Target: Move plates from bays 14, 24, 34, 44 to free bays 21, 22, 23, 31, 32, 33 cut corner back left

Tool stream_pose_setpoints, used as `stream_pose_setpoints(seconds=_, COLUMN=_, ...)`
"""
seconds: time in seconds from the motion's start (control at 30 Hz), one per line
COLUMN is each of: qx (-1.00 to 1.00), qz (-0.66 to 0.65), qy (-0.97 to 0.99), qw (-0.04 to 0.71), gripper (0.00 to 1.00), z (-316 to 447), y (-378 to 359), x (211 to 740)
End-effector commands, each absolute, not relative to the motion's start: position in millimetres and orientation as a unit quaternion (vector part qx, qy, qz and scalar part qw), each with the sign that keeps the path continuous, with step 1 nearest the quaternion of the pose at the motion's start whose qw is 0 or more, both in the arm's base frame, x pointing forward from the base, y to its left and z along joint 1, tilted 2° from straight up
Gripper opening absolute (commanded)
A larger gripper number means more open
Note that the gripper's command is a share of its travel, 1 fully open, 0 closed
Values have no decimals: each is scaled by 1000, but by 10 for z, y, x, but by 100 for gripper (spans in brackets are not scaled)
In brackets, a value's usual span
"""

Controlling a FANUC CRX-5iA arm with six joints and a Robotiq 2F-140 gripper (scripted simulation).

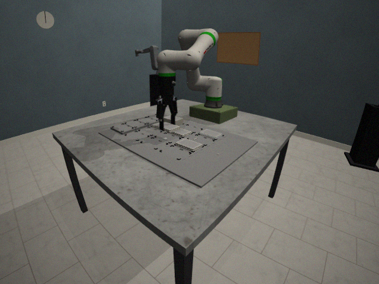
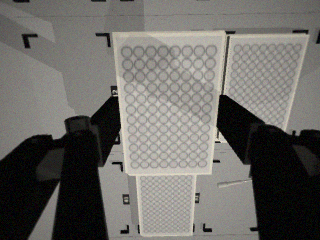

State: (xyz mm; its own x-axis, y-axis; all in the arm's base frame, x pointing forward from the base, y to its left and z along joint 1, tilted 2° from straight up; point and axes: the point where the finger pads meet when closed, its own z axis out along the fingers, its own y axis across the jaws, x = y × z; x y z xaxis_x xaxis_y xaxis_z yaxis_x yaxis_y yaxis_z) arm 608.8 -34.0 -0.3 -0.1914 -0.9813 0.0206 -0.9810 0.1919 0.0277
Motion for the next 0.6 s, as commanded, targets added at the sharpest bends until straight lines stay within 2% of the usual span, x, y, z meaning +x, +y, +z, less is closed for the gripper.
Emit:
stream_pose_setpoints(seconds=0.0, qx=636, qz=-3, qy=-772, qw=16, gripper=10, z=-9, y=-342, x=6096)
stream_pose_setpoints(seconds=0.57, qx=636, qz=-3, qy=-772, qw=16, gripper=10, z=-209, y=-349, x=6088)
